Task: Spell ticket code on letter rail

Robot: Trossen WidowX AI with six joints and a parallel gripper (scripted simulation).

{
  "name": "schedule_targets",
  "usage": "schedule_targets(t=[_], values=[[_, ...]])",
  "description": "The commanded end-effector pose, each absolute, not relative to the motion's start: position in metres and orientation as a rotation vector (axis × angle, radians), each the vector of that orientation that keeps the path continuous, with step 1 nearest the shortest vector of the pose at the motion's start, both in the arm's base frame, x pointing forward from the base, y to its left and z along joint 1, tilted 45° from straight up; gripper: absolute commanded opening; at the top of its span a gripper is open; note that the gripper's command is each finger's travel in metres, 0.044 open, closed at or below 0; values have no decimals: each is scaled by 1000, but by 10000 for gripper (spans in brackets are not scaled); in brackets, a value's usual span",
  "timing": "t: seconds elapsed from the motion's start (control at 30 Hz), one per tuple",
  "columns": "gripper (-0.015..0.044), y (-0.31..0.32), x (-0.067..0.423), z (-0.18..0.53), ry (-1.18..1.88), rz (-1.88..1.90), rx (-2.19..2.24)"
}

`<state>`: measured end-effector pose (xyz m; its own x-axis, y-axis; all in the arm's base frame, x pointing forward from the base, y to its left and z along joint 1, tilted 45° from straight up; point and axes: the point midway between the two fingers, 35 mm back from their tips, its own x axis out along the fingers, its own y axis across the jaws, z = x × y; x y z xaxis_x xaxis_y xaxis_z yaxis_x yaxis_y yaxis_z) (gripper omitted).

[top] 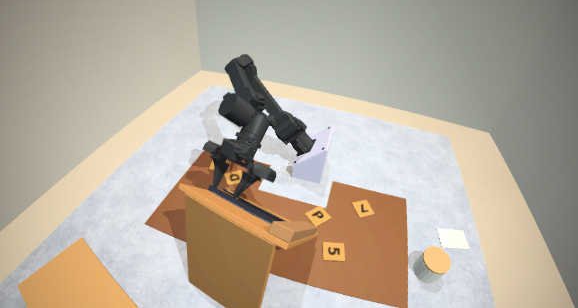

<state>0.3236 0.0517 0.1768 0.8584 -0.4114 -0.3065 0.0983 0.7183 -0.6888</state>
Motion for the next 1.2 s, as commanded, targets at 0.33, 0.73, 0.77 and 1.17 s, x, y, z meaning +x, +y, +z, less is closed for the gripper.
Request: schedule_targets(t=[0.33,0.73,0.77,1.17], values=[[0,59,324,171,464,-295,-716],[0,65,325,165,464,-295,-715],[0,65,325,165,464,-295,-715],[0,70,326,160,464,-295,-715]])
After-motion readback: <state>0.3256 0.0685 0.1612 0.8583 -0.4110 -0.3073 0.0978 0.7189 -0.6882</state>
